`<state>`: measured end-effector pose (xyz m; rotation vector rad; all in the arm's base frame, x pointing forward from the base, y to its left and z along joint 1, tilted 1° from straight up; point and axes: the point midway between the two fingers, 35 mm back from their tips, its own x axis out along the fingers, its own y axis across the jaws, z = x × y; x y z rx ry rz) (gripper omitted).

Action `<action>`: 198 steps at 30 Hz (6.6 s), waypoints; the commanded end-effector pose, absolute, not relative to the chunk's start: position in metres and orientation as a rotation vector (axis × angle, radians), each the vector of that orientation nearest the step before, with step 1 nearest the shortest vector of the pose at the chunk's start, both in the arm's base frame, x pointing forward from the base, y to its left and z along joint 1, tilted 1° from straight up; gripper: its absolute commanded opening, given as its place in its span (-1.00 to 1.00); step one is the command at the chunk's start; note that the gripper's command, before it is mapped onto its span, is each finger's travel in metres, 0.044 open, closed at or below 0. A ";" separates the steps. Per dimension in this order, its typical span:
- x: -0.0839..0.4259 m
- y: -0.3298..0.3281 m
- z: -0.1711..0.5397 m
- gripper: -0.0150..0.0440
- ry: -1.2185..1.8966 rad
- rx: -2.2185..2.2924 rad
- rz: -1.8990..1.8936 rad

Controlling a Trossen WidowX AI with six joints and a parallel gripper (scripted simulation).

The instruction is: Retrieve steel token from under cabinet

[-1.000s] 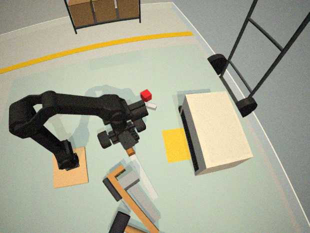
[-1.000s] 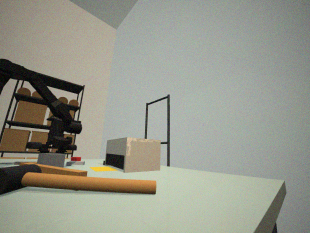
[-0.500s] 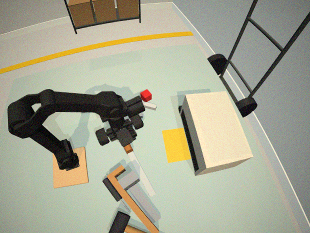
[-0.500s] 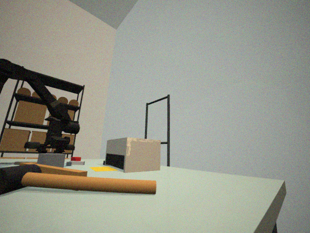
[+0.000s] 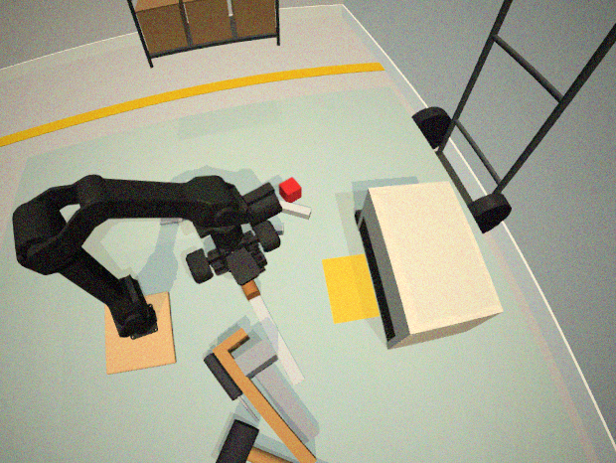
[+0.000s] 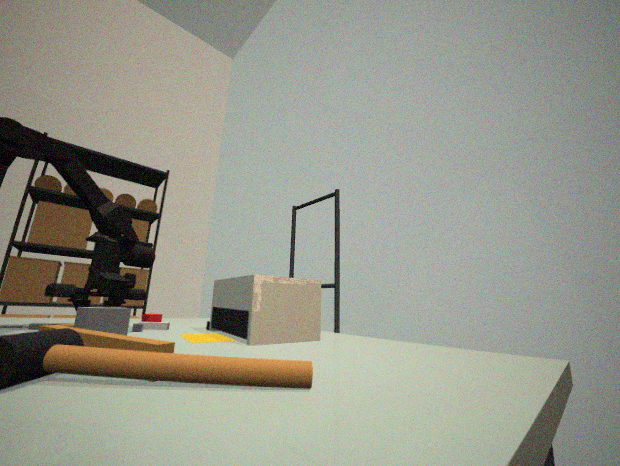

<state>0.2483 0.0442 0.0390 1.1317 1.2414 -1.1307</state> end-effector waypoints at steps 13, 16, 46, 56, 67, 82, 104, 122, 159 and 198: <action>0.243 0.059 0.040 -0.49 1.236 1.134 -1.135; 0.242 0.062 0.040 -0.49 1.236 1.134 -1.135; 0.240 0.067 0.039 -0.49 1.315 0.990 -0.992; 0.240 0.068 0.039 -0.49 1.345 0.928 -0.932; 0.240 0.068 0.039 -0.49 1.375 0.860 -0.865; 0.240 0.068 0.039 -0.49 1.413 0.767 -0.774; 0.240 0.069 0.039 -0.49 1.460 0.631 -0.639; 0.240 0.069 0.039 -0.49 1.491 0.520 -0.530; 0.240 0.070 0.039 -0.49 1.536 0.293 -0.306; 0.238 0.068 0.036 0.07 1.538 0.277 -0.295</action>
